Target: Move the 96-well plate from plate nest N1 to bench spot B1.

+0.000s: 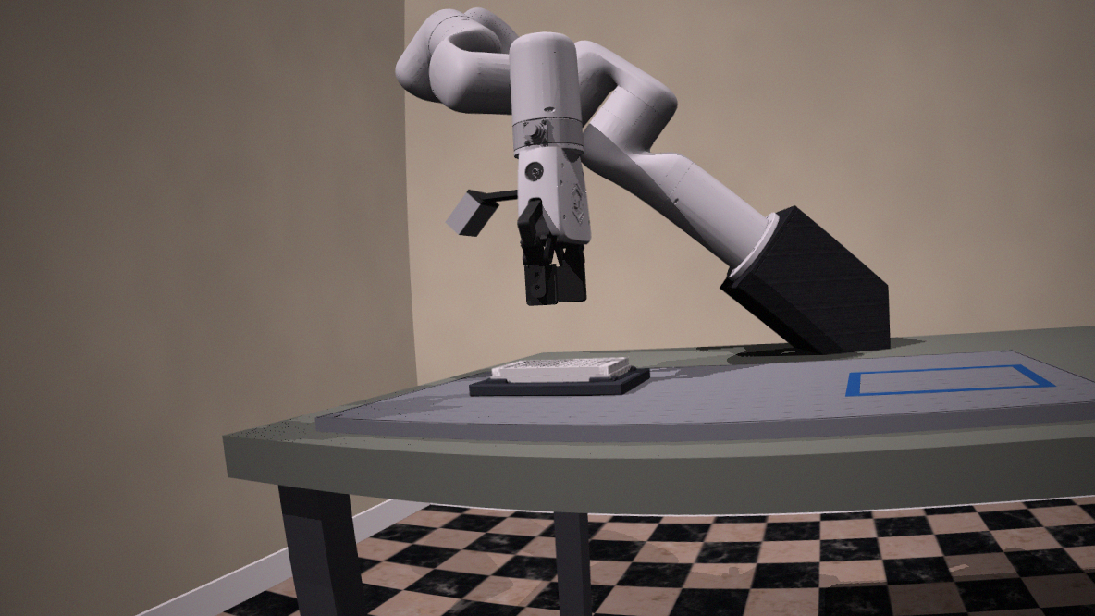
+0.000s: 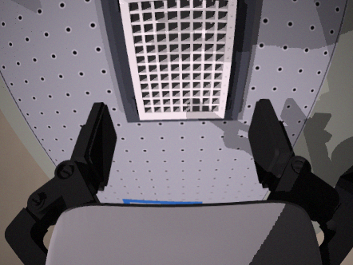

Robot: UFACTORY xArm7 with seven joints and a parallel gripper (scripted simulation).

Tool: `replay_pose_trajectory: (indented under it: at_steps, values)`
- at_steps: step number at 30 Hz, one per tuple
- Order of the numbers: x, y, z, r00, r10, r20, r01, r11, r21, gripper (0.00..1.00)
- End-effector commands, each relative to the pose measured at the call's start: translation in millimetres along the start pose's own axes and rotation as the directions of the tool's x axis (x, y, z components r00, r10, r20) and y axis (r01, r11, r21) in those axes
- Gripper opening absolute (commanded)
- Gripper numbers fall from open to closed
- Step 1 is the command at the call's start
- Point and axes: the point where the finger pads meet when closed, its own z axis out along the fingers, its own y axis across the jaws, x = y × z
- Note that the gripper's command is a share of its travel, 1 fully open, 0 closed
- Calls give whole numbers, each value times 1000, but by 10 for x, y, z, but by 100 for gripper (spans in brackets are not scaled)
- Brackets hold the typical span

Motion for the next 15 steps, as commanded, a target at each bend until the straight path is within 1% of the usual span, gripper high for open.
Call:
replay_pose_trajectory:
  at_steps: [1, 15]
  values:
    - [-2, -15, 47, 1000, 0, 0, 0, 1000, 4, 100]
    - [-2, -15, 264, 1000, 0, 0, 0, 1000, 4, 100]
